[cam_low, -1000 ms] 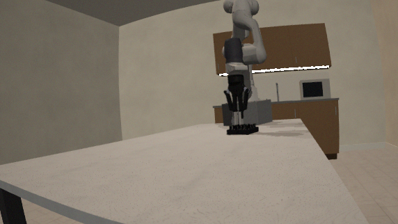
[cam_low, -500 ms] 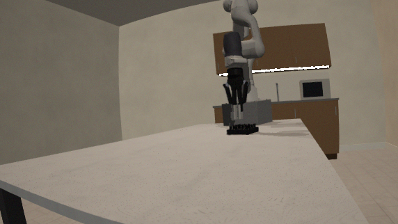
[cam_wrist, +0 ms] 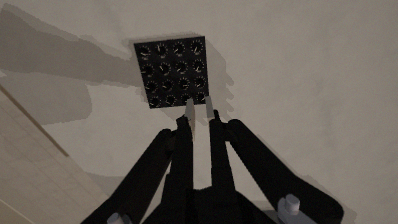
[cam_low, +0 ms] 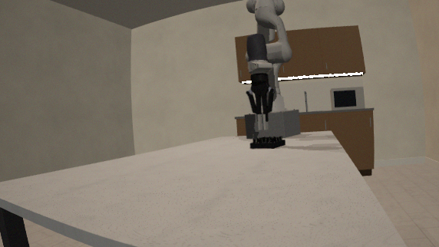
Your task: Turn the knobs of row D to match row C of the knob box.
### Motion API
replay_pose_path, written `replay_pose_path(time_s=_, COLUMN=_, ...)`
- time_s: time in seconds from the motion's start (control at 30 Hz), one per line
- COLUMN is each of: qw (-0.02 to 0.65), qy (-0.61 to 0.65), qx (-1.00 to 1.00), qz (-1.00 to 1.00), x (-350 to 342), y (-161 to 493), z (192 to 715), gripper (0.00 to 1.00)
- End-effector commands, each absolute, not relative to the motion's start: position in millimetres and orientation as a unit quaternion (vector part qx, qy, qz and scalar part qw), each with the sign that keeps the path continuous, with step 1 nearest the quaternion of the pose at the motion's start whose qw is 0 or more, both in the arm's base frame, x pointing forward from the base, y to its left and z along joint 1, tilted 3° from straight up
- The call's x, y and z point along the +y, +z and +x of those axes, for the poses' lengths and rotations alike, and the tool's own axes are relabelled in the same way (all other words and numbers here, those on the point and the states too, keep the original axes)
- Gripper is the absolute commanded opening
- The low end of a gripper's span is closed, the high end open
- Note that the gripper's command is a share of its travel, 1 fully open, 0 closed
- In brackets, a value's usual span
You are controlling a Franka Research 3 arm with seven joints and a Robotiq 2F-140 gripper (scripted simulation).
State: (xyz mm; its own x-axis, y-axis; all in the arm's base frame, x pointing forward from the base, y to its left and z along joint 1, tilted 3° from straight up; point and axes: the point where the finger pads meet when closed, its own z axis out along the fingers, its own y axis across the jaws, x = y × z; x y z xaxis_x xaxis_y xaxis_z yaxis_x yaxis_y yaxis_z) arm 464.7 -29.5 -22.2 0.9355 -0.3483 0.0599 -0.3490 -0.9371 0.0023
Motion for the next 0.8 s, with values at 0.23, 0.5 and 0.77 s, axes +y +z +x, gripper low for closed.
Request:
replay_pose_path(time_s=0.23, qw=0.006, qy=0.024, qx=-0.27, qz=0.963, x=-31.0, y=-22.5, z=460.7, gripper=0.12)
replay_pose_path(time_s=0.5, qw=0.005, qy=0.023, qx=-0.337, qz=0.941, x=-31.7, y=-22.0, z=459.4, gripper=0.12)
replay_pose_path(time_s=0.77, qw=0.005, qy=0.023, qx=-0.396, qz=0.918, x=-32.2, y=-21.4, z=458.6, gripper=0.12)
